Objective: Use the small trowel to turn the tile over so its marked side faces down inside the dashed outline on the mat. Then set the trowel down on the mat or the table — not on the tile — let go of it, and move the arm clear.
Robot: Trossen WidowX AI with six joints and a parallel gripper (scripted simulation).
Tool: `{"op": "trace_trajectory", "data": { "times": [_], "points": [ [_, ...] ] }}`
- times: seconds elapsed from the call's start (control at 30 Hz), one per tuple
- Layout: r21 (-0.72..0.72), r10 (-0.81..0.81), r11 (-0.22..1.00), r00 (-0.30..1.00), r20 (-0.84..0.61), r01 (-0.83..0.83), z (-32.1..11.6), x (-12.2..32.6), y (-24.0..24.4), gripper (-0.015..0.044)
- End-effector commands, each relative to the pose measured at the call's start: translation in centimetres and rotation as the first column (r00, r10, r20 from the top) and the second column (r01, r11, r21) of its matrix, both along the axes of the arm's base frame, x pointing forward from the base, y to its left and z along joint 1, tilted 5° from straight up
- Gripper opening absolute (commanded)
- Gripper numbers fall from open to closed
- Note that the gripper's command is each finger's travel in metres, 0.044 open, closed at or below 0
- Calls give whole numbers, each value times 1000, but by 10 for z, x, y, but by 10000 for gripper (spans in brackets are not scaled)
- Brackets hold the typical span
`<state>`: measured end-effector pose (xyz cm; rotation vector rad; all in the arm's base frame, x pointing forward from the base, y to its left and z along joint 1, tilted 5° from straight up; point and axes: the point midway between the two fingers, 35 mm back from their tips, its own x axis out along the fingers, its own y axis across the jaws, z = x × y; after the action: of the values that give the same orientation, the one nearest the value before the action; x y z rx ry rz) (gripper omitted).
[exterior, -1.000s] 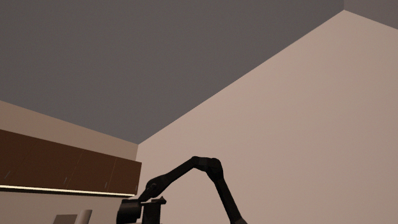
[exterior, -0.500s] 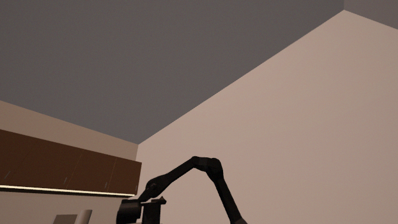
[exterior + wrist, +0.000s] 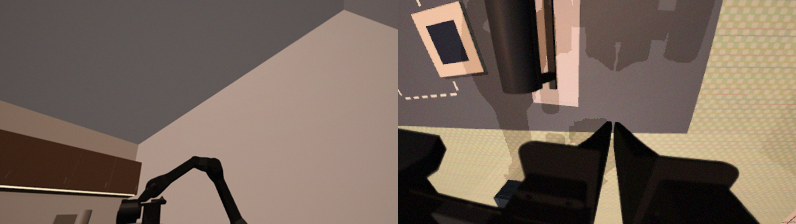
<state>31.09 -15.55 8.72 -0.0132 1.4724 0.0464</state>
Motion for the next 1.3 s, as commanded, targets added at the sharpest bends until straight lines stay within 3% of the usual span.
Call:
{"op": "trace_trajectory", "data": {
  "times": [0.0,0.3,0.5,0.67,0.8,1.27],
  "points": [
    [0,0,1000,1000,0,0,0,0,0,0],
    [0,0,1000,1000,0,0,0,0,0,0],
    [0,0,1000,1000,0,0,1,2,1,153],
    [7,0,1000,1000,4,0,23,48,46,270],
    [14,0,1000,1000,6,0,39,77,89,270],
    [15,2,1000,1000,5,-2,30,80,91,270]
  ]
}}
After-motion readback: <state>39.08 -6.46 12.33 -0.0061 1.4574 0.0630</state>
